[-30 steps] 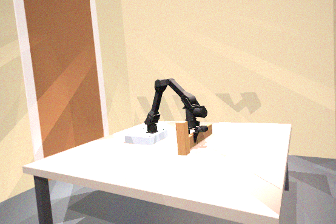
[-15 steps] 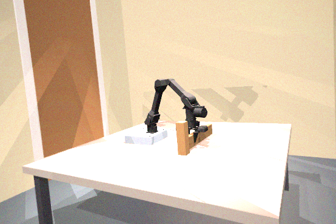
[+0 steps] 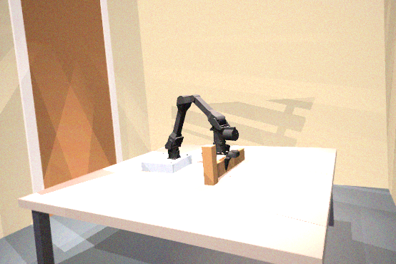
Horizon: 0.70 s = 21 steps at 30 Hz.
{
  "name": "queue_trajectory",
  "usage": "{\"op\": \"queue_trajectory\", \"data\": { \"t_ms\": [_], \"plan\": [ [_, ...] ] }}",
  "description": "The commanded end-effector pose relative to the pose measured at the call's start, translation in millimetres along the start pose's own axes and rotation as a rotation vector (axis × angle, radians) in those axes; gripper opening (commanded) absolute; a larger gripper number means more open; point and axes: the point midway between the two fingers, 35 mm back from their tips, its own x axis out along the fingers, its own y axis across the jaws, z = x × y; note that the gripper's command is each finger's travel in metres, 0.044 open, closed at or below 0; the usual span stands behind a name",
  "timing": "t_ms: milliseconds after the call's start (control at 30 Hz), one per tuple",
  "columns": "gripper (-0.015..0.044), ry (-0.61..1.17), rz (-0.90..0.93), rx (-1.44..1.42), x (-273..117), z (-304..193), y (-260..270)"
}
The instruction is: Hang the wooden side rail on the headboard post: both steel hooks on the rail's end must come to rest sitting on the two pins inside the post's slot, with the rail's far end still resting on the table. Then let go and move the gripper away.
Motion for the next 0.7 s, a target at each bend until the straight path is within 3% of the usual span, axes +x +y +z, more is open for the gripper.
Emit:
{"op": "queue_trajectory", "data": {
  "t_ms": [0,133,233,667],
  "plan": [
    [0.0341,0.000,-0.001,0.000,-2.3,-0.1,-0.2],
    [0.0440,0.004,-0.004,0.003,-24.7,0.0,-0.6],
    [0.0440,0.006,-0.007,0.004,-40.1,0.2,0.1],
    [0.0440,0.003,-0.007,0.004,-39.8,30.5,-0.4]
  ]
}}
